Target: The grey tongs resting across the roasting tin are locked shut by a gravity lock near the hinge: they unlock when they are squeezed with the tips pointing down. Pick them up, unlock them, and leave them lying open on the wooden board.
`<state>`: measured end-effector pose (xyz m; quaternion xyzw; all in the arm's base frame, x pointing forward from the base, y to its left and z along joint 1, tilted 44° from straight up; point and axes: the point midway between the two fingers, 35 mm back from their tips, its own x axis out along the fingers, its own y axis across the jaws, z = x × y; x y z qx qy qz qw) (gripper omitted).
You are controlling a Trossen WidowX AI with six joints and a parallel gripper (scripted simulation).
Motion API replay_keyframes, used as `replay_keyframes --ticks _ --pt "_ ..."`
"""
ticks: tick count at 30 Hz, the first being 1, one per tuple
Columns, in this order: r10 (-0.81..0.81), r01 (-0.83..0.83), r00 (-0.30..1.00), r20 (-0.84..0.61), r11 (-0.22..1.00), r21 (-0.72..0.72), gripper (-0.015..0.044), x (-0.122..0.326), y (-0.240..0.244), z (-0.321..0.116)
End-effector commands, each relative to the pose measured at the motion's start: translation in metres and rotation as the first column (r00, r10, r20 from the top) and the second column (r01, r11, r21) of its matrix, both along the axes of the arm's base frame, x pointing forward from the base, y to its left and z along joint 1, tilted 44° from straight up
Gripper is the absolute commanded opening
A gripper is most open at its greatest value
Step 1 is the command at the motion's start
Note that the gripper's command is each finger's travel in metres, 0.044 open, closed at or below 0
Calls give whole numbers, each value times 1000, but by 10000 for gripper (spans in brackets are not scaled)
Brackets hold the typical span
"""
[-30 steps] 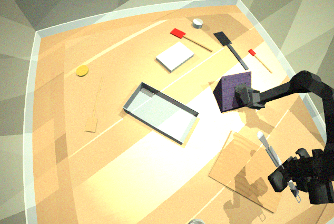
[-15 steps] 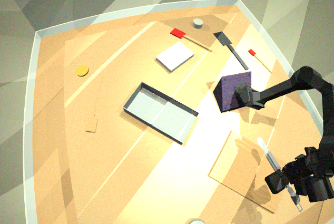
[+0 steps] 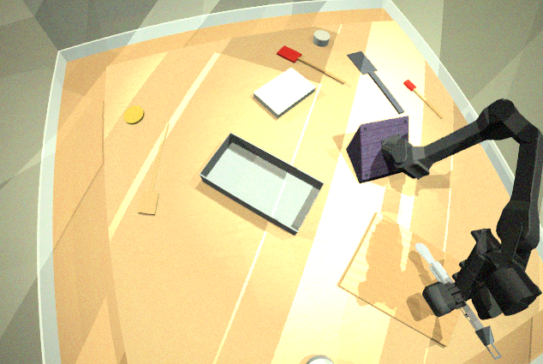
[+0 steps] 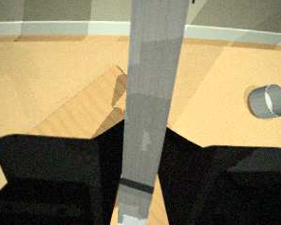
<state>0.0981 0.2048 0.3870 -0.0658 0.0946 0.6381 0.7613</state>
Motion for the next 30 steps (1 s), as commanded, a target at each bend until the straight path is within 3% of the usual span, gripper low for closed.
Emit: replay_keyframes --ticks 1,16,30 --pt "8 -9 1000 3 995 101 -150 2 -4 5" --pt "64 -86 995 83 953 289 -150 -4 -24 4" --pt "135 -190 970 204 941 280 -150 -24 -44 -29"
